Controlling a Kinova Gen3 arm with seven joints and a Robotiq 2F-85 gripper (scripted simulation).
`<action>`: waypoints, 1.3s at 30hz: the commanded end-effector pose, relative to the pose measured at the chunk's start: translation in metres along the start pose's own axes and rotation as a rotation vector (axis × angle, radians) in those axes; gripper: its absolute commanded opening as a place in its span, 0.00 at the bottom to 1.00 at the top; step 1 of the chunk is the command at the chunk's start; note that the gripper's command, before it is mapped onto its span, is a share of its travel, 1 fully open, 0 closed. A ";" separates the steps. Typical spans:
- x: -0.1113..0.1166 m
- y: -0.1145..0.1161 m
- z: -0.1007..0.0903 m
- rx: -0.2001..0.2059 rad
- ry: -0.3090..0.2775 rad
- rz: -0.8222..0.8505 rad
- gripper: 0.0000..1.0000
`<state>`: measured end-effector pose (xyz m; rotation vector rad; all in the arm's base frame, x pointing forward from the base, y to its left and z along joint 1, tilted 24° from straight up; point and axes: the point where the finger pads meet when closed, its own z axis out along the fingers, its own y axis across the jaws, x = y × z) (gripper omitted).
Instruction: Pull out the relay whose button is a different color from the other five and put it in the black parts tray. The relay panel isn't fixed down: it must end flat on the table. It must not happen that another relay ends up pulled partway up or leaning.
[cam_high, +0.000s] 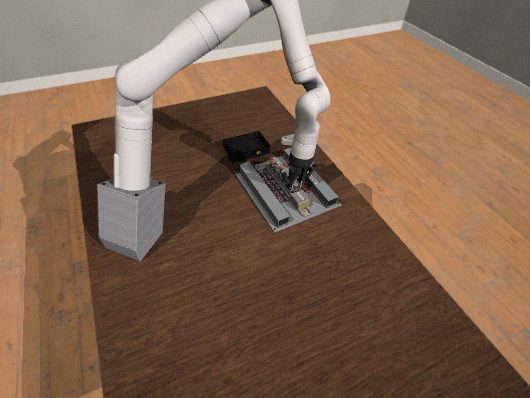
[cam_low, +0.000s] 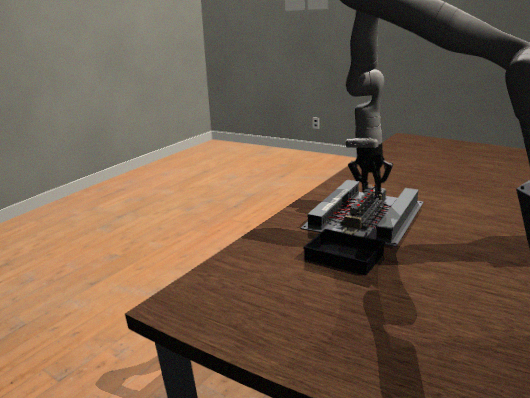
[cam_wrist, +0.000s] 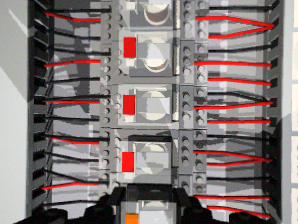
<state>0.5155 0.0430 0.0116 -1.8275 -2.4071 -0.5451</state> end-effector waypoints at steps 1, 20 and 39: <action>0.000 0.000 -0.001 -0.004 -0.001 0.000 0.00; 0.000 0.000 -0.001 -0.034 0.000 0.000 0.00; 0.000 -0.001 -0.001 -0.066 0.000 0.000 0.00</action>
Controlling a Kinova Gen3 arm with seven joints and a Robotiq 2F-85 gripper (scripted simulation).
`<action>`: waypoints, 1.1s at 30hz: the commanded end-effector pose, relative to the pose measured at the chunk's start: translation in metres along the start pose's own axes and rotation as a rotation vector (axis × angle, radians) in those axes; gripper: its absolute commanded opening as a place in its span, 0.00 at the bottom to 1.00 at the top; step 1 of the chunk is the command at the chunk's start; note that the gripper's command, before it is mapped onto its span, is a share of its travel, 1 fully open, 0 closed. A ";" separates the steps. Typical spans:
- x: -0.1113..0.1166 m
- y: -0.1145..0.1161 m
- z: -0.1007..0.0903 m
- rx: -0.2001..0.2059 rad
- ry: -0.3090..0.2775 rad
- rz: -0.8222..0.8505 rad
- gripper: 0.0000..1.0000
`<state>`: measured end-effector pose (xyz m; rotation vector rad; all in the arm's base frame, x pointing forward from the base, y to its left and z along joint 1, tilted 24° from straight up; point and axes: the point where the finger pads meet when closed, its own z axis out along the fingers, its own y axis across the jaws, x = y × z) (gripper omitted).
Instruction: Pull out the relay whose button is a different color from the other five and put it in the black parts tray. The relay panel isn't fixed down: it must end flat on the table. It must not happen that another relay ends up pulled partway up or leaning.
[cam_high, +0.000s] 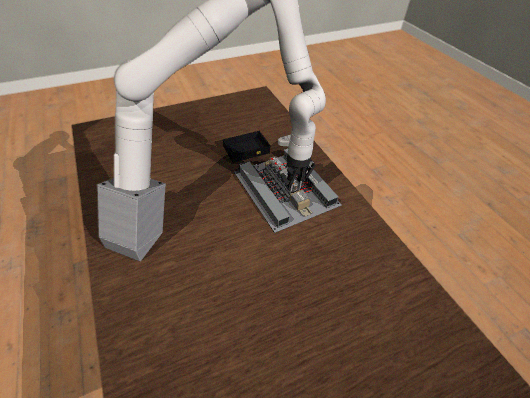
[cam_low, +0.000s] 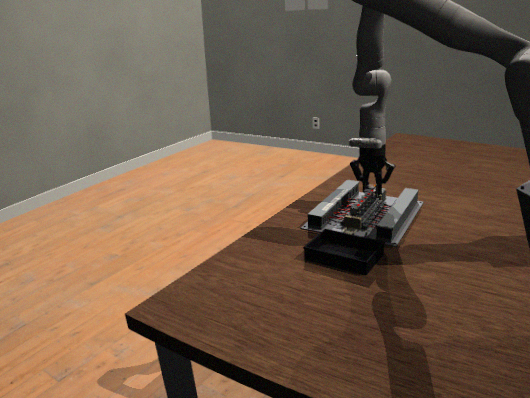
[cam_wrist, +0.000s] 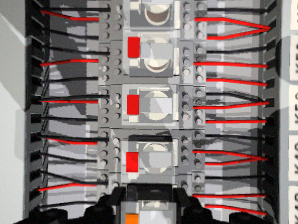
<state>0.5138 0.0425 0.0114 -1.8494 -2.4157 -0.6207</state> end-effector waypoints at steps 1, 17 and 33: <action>0.000 0.000 -0.001 -0.012 -0.001 0.000 0.00; 0.000 0.000 -0.001 -0.035 -0.001 0.000 0.00; 0.000 -0.001 -0.001 -0.058 -0.001 0.000 0.00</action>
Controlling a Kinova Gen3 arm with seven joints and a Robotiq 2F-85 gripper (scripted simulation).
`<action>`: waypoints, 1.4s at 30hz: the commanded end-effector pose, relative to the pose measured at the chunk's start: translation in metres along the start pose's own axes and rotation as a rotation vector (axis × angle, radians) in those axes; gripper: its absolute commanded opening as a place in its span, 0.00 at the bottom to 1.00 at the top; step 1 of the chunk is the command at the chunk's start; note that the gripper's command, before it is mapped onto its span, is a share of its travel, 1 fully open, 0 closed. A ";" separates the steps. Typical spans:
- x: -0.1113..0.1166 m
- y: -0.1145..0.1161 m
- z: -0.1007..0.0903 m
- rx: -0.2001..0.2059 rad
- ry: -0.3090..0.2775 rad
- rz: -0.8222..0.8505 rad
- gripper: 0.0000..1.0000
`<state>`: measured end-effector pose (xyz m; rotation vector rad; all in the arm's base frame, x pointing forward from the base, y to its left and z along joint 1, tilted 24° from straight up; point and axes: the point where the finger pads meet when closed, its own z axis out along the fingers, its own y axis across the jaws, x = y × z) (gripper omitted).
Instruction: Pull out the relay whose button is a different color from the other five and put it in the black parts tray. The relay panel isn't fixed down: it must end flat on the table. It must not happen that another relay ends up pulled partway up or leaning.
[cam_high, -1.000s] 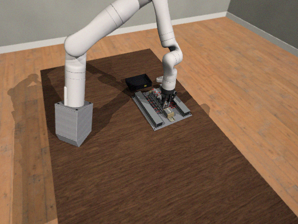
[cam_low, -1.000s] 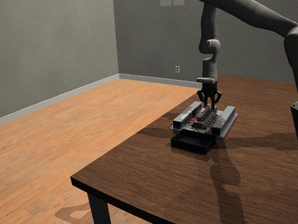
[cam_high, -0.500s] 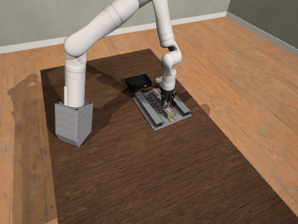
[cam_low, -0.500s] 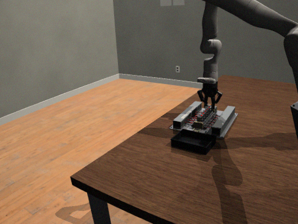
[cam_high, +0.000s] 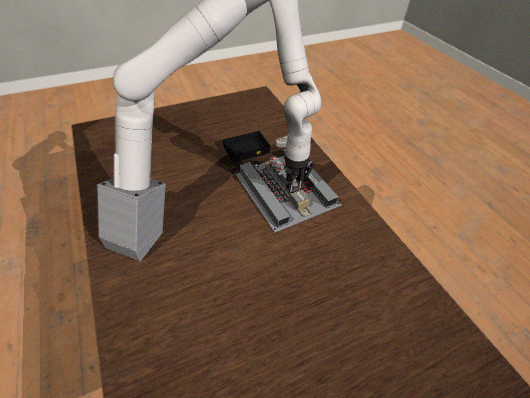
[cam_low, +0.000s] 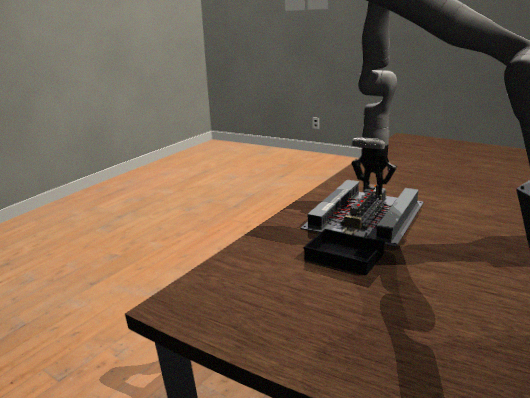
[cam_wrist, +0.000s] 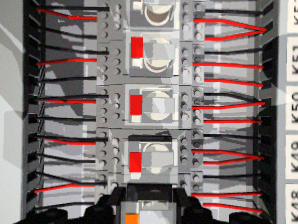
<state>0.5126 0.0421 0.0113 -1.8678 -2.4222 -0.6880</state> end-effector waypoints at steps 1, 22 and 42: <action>0.000 0.000 -0.001 -0.011 -0.001 0.000 0.00; 0.000 0.000 -0.002 0.021 0.000 0.000 0.00; 0.000 0.000 -0.002 0.029 -0.001 0.000 0.00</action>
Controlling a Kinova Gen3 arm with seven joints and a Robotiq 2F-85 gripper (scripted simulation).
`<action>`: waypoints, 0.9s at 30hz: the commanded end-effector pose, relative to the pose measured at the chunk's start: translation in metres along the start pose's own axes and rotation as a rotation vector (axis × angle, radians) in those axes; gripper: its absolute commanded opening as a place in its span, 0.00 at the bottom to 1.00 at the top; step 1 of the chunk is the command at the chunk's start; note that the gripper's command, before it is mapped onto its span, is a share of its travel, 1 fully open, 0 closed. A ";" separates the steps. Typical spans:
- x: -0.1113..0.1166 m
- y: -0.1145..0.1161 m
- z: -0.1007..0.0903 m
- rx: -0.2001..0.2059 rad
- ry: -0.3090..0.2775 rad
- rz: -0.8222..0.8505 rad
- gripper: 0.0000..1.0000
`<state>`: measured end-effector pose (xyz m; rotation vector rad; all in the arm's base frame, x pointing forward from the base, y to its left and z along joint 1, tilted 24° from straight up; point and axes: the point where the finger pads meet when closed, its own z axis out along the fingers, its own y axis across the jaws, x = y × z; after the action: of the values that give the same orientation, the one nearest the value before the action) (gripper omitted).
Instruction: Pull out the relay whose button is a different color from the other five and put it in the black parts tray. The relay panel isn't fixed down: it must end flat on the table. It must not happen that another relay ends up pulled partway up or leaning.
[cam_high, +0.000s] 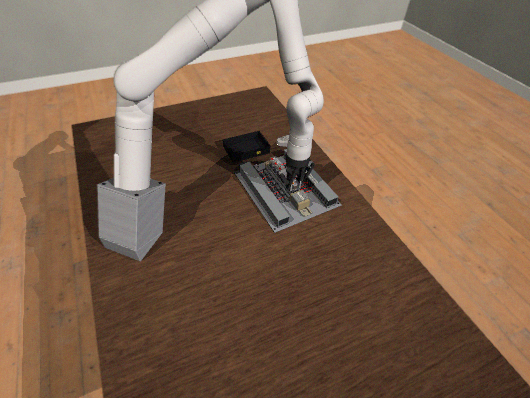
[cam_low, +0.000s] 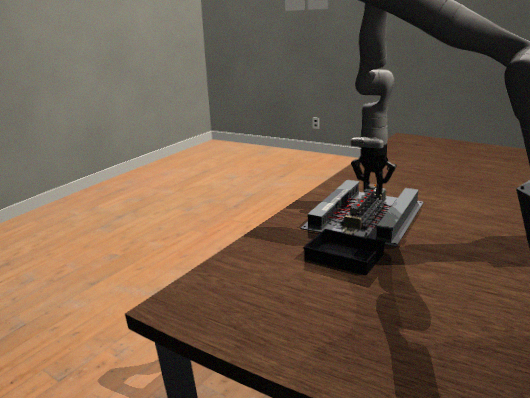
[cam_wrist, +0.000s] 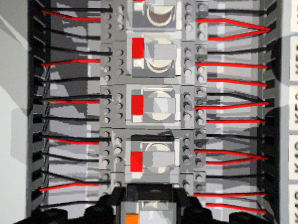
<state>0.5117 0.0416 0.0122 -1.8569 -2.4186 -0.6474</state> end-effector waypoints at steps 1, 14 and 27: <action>0.000 0.001 -0.001 -0.002 -0.001 0.000 0.00; 0.000 0.001 -0.006 -0.002 -0.001 0.000 0.00; 0.000 0.001 -0.020 -0.002 -0.001 0.000 0.00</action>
<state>0.5084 0.0364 0.0265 -1.8570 -2.4187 -0.6477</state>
